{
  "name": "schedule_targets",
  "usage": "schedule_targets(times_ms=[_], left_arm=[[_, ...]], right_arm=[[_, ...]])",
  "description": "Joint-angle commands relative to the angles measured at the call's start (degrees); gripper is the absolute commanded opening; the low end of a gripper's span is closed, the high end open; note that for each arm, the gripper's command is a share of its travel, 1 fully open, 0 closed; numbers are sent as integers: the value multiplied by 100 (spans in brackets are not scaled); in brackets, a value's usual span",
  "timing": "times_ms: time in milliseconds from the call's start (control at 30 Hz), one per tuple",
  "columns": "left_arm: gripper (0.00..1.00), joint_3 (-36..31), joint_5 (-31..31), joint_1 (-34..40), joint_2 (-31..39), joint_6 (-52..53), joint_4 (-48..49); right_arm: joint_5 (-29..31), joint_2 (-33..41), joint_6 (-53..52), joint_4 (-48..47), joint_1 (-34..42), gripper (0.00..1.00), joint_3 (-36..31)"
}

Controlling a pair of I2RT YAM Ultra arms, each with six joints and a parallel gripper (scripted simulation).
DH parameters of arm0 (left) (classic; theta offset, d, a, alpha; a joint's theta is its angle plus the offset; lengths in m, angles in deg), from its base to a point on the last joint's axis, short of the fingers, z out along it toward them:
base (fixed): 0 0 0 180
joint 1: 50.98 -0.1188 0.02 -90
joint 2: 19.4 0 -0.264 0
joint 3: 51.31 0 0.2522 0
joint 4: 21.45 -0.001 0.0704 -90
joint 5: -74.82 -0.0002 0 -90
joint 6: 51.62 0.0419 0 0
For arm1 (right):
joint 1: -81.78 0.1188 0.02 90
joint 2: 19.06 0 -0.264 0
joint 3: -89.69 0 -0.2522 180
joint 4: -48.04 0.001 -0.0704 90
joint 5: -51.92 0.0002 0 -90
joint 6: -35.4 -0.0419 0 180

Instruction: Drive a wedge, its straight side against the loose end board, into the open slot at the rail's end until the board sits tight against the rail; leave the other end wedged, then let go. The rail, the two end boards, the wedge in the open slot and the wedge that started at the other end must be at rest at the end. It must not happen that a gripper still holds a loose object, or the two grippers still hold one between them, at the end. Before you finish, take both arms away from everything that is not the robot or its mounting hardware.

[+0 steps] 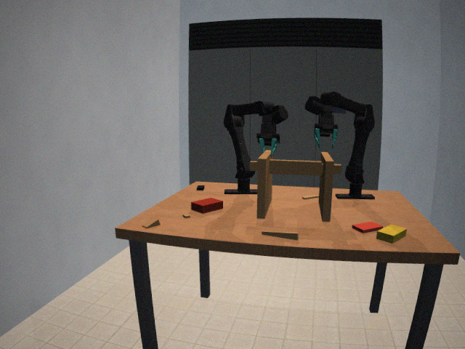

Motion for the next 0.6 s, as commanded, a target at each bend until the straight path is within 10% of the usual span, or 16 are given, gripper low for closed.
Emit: schedule_targets(times_ms=[0,567], left_arm=[[59,-182,94,-3,194,30,171],[59,-724,94,-52,342,41,605]], right_arm=[[120,164,9,-127,-17,0,216],[120,164,9,-127,-17,0,216]])
